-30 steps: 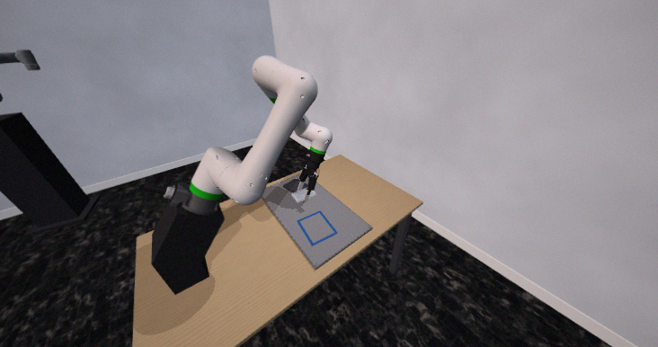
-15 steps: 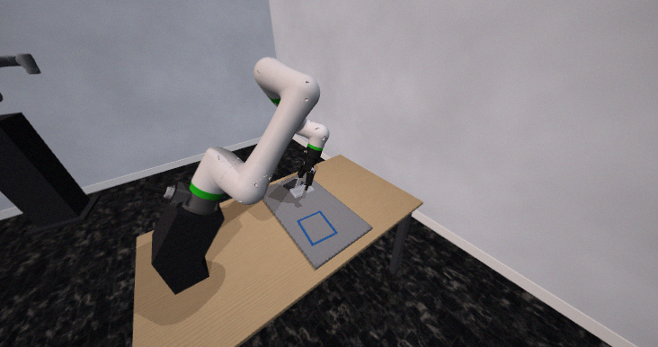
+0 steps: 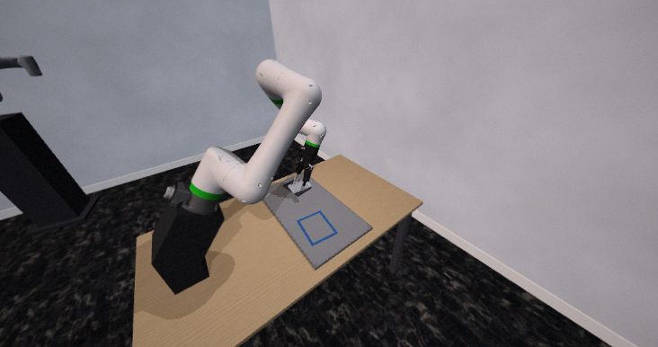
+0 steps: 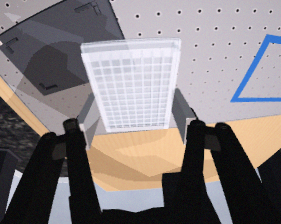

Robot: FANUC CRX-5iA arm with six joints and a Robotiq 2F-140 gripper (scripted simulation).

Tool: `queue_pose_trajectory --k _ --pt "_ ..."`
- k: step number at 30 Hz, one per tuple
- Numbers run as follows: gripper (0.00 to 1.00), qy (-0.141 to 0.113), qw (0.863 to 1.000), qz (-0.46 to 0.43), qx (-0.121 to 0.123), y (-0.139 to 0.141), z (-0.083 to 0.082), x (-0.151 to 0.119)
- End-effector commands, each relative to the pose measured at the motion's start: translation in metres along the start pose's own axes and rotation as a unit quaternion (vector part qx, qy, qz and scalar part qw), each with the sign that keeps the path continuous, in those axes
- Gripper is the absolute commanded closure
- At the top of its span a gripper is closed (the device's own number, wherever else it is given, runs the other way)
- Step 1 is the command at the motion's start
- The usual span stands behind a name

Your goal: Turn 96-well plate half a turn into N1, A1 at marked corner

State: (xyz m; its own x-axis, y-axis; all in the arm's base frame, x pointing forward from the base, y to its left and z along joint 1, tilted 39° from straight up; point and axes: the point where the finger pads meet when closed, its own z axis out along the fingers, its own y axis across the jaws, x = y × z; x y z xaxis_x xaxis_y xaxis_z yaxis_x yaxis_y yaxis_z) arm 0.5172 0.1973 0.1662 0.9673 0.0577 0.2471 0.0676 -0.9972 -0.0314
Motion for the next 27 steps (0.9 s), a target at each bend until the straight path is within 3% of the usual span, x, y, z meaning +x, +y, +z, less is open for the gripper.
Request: queue_pose_trajectory --k 1,27 --pt "1.00 0.000 1.000 0.000 0.000 -0.010 -0.001 0.002" --pt "1.00 0.000 1.000 0.000 0.000 -0.082 -0.008 0.012"
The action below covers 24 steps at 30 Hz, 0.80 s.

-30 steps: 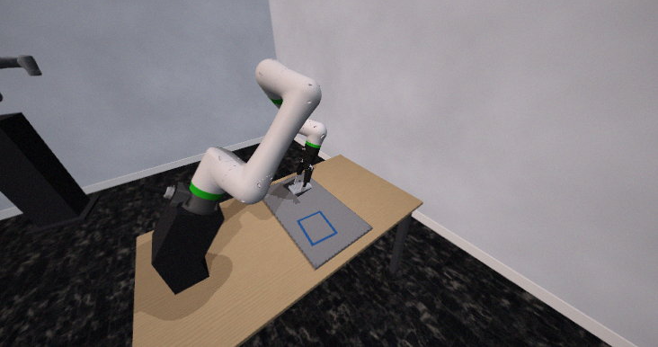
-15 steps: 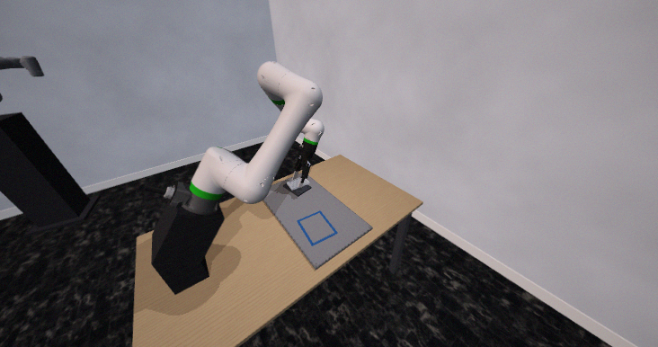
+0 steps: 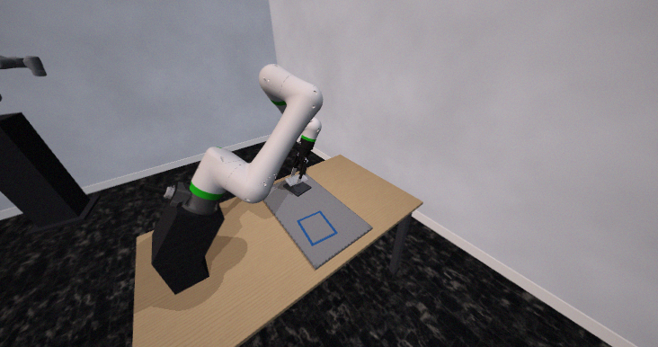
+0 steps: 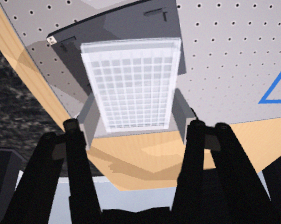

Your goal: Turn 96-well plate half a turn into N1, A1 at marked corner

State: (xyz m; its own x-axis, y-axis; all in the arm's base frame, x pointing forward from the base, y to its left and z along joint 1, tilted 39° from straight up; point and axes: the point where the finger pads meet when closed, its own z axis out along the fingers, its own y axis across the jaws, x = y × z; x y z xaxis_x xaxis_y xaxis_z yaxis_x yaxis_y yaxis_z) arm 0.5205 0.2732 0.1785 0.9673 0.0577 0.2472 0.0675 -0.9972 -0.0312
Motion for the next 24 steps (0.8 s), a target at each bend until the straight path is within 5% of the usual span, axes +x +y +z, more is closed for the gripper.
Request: queue_pose_trajectory --k 1,5,13,24 --pt "1.00 0.000 1.000 0.000 0.000 -0.0095 -0.0011 0.0015" --pt "1.00 0.000 1.000 0.000 0.000 -0.0151 -0.0017 0.0022" --pt "1.00 0.000 0.995 -0.090 -0.042 -0.0152 -0.0018 0.0025" --pt "1.00 0.000 0.960 -0.253 -0.118 -0.0152 -0.0018 0.0026"
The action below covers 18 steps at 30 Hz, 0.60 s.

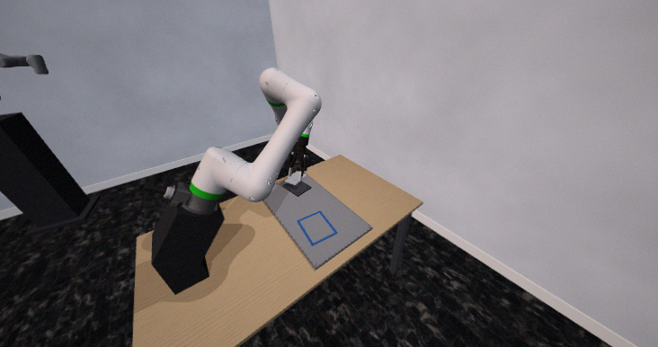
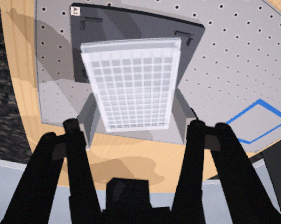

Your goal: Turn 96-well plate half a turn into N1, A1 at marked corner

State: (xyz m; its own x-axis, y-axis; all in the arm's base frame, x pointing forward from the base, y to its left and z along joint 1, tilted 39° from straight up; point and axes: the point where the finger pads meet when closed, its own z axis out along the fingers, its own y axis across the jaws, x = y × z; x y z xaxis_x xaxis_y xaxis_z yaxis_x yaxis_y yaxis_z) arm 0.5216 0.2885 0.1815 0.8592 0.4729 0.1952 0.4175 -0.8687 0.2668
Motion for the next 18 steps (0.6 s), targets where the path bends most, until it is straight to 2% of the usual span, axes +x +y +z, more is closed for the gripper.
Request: queue_pose_trajectory --k 1,3,5,9,18 --pt "1.00 0.000 0.998 -0.054 -0.024 0.0000 0.0001 -0.0001" --pt "1.00 0.000 0.996 -0.084 -0.039 0.0000 0.0001 -0.0001" --pt "1.00 0.000 0.996 -0.084 -0.039 0.0000 0.0001 -0.0001" --pt "1.00 0.000 0.987 -0.144 -0.066 0.0000 0.0001 -0.0001" --pt "1.00 0.000 0.953 -0.276 -0.128 -0.0001 0.0001 -0.0001"
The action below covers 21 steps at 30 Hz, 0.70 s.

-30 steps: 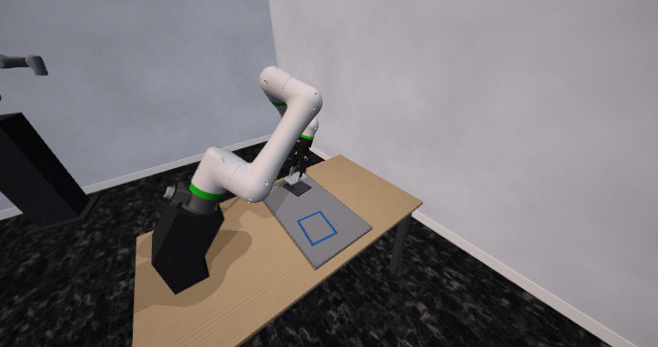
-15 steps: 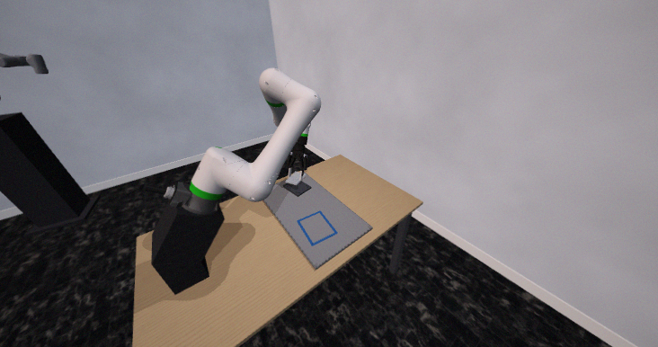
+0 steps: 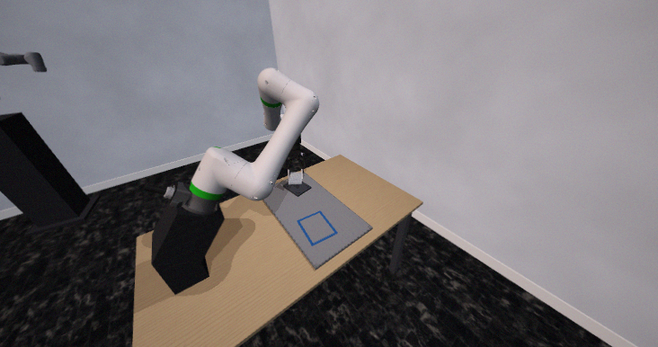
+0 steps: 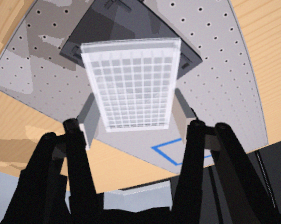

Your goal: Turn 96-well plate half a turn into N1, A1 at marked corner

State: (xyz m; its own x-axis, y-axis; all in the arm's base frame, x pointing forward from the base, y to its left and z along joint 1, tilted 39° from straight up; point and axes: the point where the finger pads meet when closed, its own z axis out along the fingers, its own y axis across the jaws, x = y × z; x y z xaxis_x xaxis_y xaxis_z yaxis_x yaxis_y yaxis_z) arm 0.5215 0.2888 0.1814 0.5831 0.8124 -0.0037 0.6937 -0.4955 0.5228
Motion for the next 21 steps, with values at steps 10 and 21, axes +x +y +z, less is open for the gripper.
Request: queue_pose_trajectory --k 10,21 --pt "1.00 0.001 0.985 -0.157 -0.073 0.0000 0.0001 -0.0001" --pt "1.00 0.001 0.948 -0.288 -0.135 0.0000 0.0000 -0.0001"
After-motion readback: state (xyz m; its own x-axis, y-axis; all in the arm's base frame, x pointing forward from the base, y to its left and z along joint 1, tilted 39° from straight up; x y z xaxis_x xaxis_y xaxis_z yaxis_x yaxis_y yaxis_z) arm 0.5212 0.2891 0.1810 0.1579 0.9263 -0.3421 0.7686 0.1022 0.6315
